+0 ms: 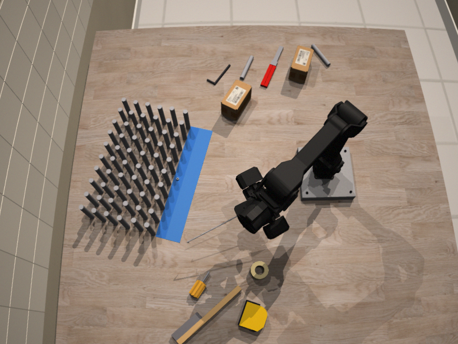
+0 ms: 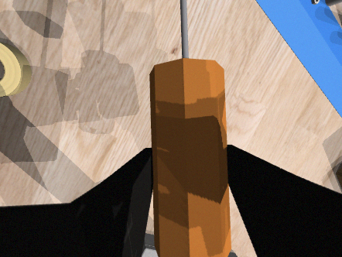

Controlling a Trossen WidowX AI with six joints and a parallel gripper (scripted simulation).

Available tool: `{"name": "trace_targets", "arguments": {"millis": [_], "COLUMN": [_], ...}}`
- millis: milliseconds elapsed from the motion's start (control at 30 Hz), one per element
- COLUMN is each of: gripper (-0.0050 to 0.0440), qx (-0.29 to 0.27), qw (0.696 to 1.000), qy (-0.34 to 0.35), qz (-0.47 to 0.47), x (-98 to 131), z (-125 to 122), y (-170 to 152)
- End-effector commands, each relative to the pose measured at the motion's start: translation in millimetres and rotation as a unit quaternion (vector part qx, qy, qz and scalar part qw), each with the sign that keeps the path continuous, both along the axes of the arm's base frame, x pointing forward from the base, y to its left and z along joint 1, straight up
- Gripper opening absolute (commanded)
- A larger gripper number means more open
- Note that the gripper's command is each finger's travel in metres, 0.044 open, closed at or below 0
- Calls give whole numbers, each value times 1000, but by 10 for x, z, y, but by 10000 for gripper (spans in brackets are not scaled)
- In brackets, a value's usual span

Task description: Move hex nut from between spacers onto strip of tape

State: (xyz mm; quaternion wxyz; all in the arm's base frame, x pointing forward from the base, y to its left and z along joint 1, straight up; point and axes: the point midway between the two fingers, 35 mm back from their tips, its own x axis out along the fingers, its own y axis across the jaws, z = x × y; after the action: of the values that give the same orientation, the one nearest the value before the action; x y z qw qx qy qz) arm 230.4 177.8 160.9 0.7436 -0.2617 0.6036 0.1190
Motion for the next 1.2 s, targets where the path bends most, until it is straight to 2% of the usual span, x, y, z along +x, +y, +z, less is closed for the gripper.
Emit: {"name": "trace_targets", "arguments": {"millis": [0,333,400,500,900,967,1167], "gripper": [-50,-50,-50,-50,-50,-50,-50], "qx": [14,20,20,23,38,38,48], "qw": [998,973,973,960,882,882,828], "qy": [5,47,47,57,86,86,94], "qz": [57,223,223,272,462,462,550], "x": [24,-45,-45,-73,-218,-218,-310], "z": [121,159,159,170,212,212,231], "y": [163,543,543,656,1099,1099,1313]}}
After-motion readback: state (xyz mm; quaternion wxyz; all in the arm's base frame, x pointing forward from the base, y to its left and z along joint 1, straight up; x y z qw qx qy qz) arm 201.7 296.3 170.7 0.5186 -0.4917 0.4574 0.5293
